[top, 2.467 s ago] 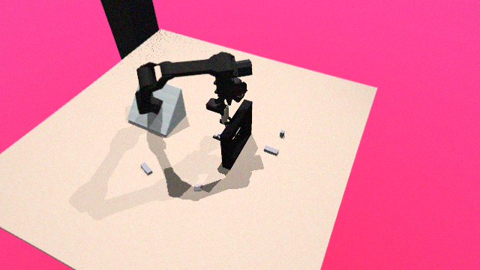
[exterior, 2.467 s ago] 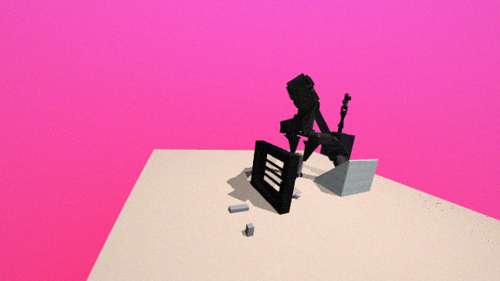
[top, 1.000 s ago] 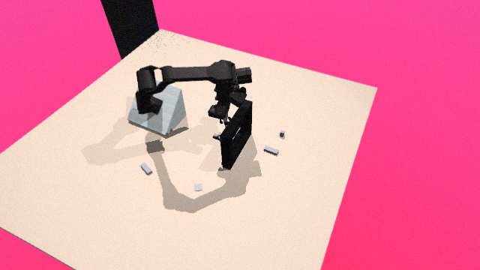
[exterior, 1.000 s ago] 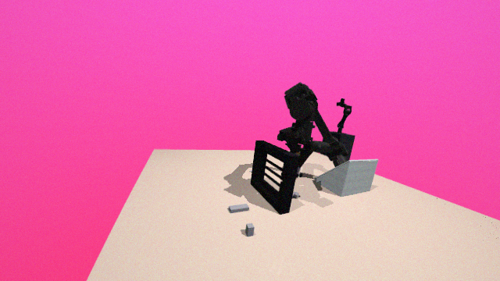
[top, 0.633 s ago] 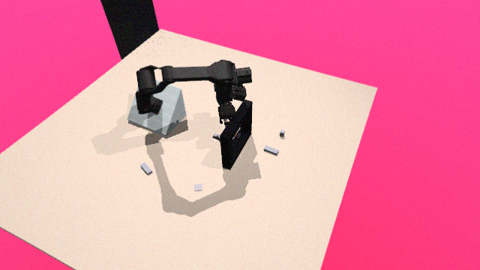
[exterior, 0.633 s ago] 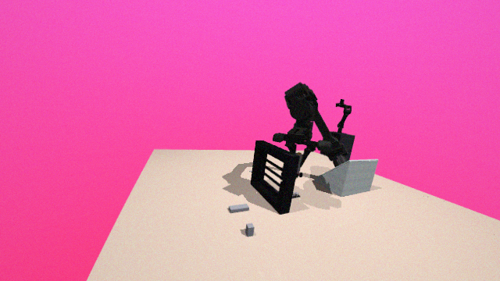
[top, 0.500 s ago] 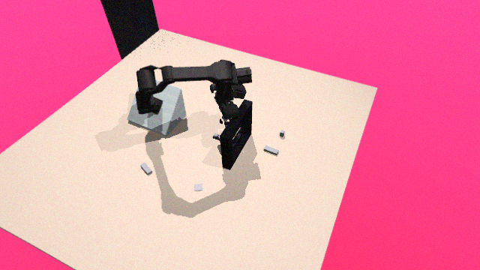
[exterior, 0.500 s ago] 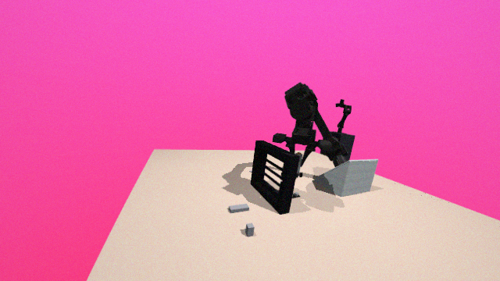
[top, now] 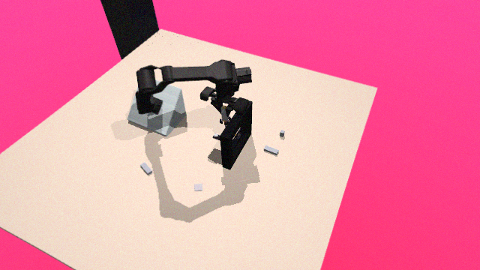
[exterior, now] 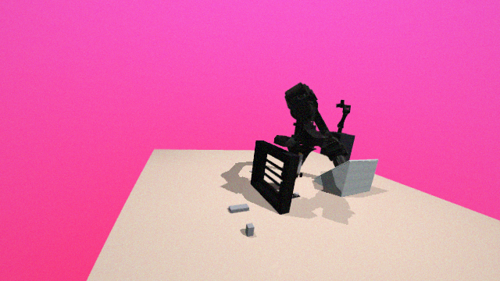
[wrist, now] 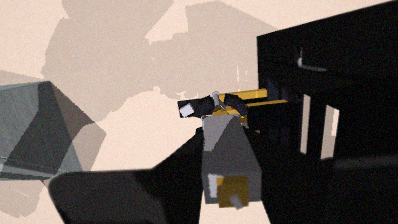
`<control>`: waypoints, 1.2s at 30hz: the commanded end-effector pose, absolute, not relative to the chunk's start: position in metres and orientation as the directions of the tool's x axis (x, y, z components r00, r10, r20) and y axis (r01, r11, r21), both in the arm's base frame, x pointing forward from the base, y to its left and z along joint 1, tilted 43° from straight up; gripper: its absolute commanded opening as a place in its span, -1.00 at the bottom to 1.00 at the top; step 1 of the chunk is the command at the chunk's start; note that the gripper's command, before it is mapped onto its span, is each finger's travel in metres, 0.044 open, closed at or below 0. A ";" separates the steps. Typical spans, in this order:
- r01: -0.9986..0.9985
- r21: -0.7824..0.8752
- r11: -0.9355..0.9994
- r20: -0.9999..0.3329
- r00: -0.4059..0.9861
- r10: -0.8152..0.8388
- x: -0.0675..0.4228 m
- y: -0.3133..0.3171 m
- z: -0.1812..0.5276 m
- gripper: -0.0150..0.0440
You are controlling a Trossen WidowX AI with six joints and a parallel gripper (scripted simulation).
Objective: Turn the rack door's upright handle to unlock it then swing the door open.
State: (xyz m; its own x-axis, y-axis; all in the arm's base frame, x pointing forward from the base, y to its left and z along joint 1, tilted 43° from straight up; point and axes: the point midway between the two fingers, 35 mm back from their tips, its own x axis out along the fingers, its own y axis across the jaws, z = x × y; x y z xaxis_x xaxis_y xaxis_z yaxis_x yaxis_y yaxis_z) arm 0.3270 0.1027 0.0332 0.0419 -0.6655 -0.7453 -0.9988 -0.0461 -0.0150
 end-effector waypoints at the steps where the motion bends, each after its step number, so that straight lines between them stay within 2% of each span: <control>1: -0.972 0.125 -0.199 -0.740 0.042 -0.672 0.327 0.100 0.033 -0.43; 5: -0.922 0.231 -0.312 -0.740 0.042 -0.672 0.327 0.100 0.033 -0.43; 16: -0.919 0.236 -0.317 -0.740 0.042 -0.672 0.327 0.100 0.033 -0.43; 26: -0.919 0.236 -0.317 -0.740 0.042 -0.672 0.327 0.100 0.033 0.46; 29: -0.931 0.215 -0.295 -0.740 0.042 -0.672 0.327 0.100 0.033 0.49; 36: -0.999 -0.009 -0.053 -0.740 0.042 -0.672 0.327 0.100 0.033 0.49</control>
State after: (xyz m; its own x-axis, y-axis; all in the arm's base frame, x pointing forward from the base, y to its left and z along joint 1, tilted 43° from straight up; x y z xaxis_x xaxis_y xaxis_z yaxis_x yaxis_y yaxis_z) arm 0.3278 0.1015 0.0331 0.0436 -0.6671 -0.7437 -0.9836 -0.1593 0.0851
